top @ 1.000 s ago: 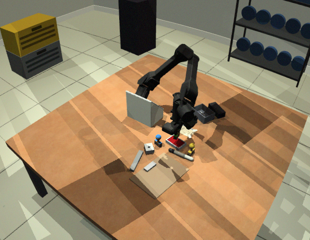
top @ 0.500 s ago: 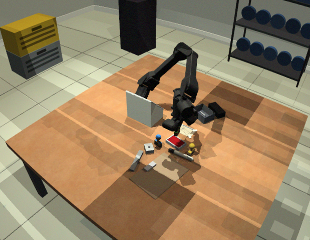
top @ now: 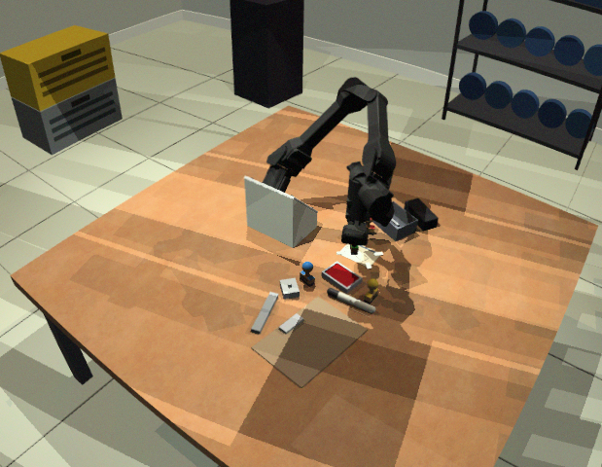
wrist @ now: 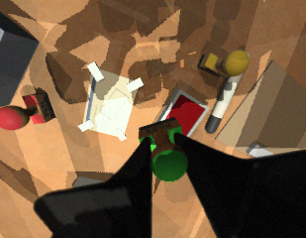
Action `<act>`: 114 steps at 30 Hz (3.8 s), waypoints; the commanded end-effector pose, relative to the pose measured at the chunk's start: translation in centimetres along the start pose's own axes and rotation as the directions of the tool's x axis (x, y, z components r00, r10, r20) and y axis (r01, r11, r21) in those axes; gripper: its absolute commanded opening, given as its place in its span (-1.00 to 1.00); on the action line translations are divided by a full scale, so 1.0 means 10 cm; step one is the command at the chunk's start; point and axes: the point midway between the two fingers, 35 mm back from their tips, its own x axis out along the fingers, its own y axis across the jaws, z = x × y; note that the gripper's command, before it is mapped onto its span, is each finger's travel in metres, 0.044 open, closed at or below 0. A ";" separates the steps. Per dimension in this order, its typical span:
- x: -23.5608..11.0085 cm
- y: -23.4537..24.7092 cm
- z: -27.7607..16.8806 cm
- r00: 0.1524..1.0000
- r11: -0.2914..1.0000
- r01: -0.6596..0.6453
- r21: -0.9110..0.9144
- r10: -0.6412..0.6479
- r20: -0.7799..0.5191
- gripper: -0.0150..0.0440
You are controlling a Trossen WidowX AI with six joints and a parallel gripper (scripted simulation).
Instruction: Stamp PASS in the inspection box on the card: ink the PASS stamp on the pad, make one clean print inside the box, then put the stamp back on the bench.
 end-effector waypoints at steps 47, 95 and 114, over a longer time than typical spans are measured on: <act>0.20 0.59 0.19 1.000 0.815 -0.009 -0.579 0.011 0.001 -0.49; 0.52 0.60 0.19 1.000 0.817 -0.008 -0.576 0.011 0.001 -0.49; 0.64 0.61 0.19 1.000 0.818 -0.009 -0.575 0.012 0.001 -0.49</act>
